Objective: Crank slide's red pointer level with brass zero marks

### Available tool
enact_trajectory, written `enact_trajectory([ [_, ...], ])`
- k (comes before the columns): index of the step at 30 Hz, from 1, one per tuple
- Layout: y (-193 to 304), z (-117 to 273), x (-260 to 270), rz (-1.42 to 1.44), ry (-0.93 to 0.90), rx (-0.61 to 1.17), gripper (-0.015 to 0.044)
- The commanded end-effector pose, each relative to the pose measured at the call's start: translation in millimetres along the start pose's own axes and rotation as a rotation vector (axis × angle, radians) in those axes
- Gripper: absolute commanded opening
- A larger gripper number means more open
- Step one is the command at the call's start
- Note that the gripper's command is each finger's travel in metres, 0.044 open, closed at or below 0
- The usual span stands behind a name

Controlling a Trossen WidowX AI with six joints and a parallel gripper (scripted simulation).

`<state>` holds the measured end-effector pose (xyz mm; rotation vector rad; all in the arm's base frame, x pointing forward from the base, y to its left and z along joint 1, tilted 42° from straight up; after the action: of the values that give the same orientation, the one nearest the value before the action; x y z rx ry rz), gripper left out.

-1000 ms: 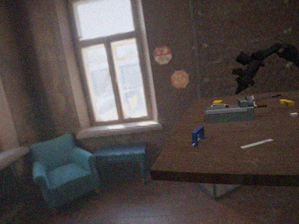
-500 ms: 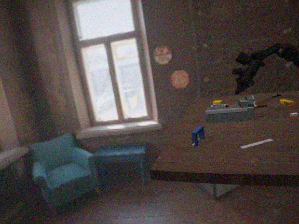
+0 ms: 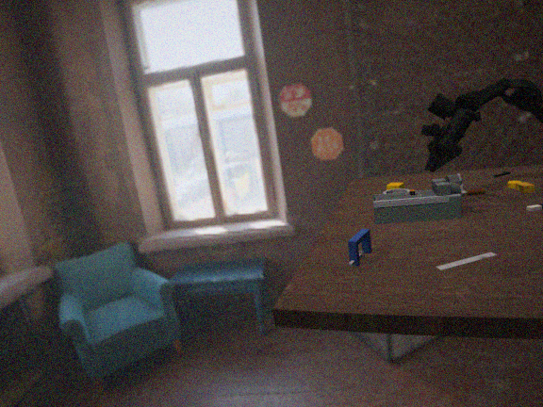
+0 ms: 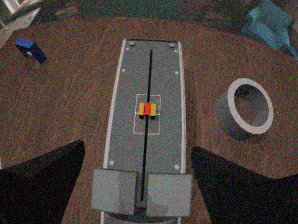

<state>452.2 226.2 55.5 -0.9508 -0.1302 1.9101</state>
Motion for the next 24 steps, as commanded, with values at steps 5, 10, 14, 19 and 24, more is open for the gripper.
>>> enact_trajectory([
  [5,0.0,0.0,0.1,0.000,0.000,0.000,0.0177],
  [10,0.0,0.0,0.1,0.000,0.000,0.000,0.0046],
  [14,0.0,0.0,0.1,0.000,0.000,0.000,0.0000],
  [19,0.0,0.0,0.1,0.000,0.000,0.000,0.0000],
  [24,0.0,0.0,0.1,0.000,-0.001,0.000,0.0000],
])
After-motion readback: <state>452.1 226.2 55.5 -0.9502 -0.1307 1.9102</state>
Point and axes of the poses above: the point midway between the two fingers, 35 mm back from their tips, its own z axis back along the fingers, its own x axis across the jaws, y = z × x, the point moved 2 cm from there along z, back along the fingers, and after that the axes turned 1 degree about -z, right-handed, at the moved point
